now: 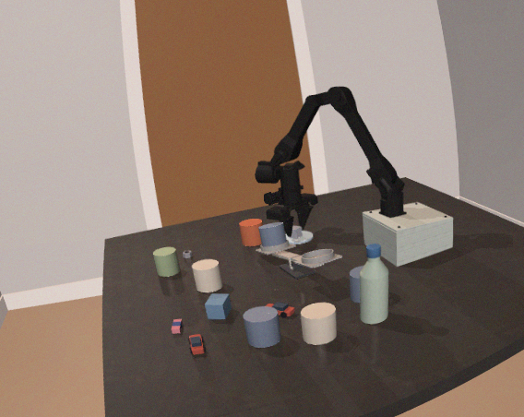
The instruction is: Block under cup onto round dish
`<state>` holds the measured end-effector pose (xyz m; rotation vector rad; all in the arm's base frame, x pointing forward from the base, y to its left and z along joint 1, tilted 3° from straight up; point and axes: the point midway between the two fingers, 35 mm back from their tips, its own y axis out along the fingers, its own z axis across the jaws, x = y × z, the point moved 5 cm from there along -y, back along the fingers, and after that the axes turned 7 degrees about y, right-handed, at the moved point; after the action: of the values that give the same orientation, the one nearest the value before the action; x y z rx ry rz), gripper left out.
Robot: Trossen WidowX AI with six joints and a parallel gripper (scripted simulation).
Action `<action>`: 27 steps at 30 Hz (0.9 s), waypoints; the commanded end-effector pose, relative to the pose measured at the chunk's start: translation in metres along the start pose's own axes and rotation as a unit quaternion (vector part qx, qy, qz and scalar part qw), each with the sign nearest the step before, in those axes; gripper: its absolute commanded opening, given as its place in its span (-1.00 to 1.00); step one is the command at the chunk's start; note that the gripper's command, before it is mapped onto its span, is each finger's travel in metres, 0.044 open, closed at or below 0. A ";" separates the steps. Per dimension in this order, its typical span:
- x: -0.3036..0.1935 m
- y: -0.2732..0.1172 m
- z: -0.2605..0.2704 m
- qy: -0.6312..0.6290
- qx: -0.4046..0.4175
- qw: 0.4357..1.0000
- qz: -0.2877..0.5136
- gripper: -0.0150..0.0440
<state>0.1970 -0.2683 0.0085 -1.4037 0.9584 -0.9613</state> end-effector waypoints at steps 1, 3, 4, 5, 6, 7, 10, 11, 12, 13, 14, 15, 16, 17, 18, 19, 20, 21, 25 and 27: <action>0.000 -0.003 0.000 0.000 -0.001 1.000 0.000 0.93; 0.001 -0.028 0.000 -0.001 -0.002 1.000 0.001 1.00; 0.000 -0.044 0.000 -0.002 -0.003 1.000 0.001 1.00; -0.001 -0.054 -0.001 -0.003 -0.004 1.000 0.002 1.00; -0.001 -0.057 -0.001 -0.003 -0.004 1.000 0.002 1.00; -0.001 -0.057 -0.001 -0.003 -0.004 1.000 0.002 1.00; -0.001 -0.057 -0.001 -0.003 -0.004 1.000 0.002 1.00; -0.001 -0.057 -0.001 -0.003 -0.004 1.000 0.002 1.00; -0.001 -0.060 -0.001 -0.003 -0.004 1.000 0.002 1.00; -0.001 -0.067 0.000 -0.003 -0.003 1.000 0.001 1.00; -0.001 -0.080 0.000 -0.003 -0.001 1.000 -0.001 1.00; -0.002 -0.093 -0.001 -0.004 0.000 1.000 -0.002 1.00; -0.003 -0.100 -0.001 -0.004 0.001 1.000 -0.003 1.00; -0.003 -0.103 -0.001 -0.004 0.001 1.000 -0.003 1.00; -0.003 -0.103 -0.001 -0.004 0.001 1.000 -0.003 1.00; -0.003 -0.103 -0.001 -0.004 0.001 1.000 -0.003 1.00; -0.003 -0.103 -0.001 -0.004 0.001 1.000 -0.003 1.00; -0.003 -0.103 -0.001 -0.004 0.001 1.000 -0.003 1.00; -0.003 -0.103 -0.001 -0.004 0.001 1.000 -0.003 1.00; -0.003 -0.103 -0.001 -0.004 0.001 1.000 -0.003 1.00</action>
<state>0.1977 -0.2613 0.1084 -1.4104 0.9455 -0.9550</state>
